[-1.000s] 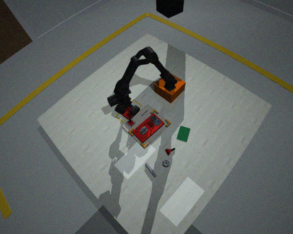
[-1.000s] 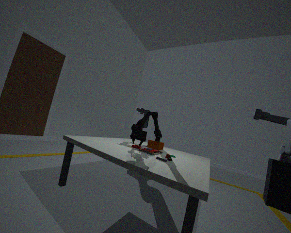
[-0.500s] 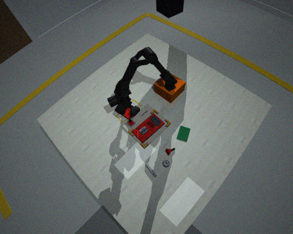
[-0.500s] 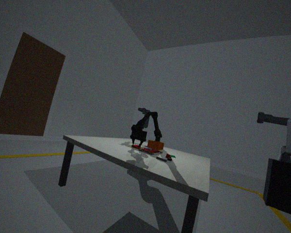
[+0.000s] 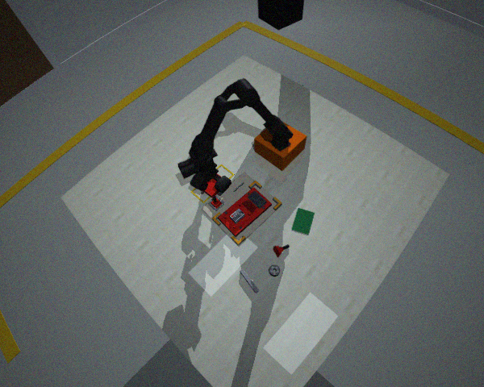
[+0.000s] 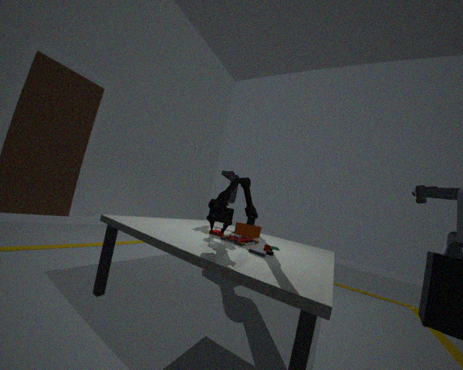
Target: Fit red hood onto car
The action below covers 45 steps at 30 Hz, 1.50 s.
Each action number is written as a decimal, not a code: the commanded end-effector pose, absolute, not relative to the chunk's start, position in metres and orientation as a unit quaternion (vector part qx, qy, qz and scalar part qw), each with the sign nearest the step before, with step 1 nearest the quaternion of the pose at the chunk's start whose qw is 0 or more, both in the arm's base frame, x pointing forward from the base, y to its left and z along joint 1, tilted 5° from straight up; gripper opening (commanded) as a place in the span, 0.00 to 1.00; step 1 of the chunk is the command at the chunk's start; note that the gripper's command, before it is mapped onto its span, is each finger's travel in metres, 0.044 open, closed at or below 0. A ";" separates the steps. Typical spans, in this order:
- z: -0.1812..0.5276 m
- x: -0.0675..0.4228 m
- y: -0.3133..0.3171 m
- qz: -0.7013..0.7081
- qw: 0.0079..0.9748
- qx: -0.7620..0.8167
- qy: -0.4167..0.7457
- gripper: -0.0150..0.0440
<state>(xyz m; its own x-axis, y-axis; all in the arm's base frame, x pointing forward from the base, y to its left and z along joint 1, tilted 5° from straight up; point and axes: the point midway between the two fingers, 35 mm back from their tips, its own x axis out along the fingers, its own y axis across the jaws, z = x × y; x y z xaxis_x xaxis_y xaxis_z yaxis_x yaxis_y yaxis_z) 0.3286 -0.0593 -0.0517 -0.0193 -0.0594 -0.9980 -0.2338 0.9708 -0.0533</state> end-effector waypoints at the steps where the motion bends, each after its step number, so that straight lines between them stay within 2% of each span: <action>1: -0.056 0.327 -0.060 0.064 0.690 -0.105 0.713 1.00; 12: -0.061 0.327 -0.060 0.064 0.690 -0.105 0.713 1.00; 16: -0.058 0.328 -0.060 0.063 0.693 -0.103 0.711 0.82; 25: -0.058 0.328 -0.060 0.063 0.693 -0.103 0.711 0.72; 35: -0.048 0.328 -0.059 0.063 0.692 -0.103 0.712 0.28; 45: -0.019 0.329 -0.057 0.063 0.692 -0.103 0.711 0.25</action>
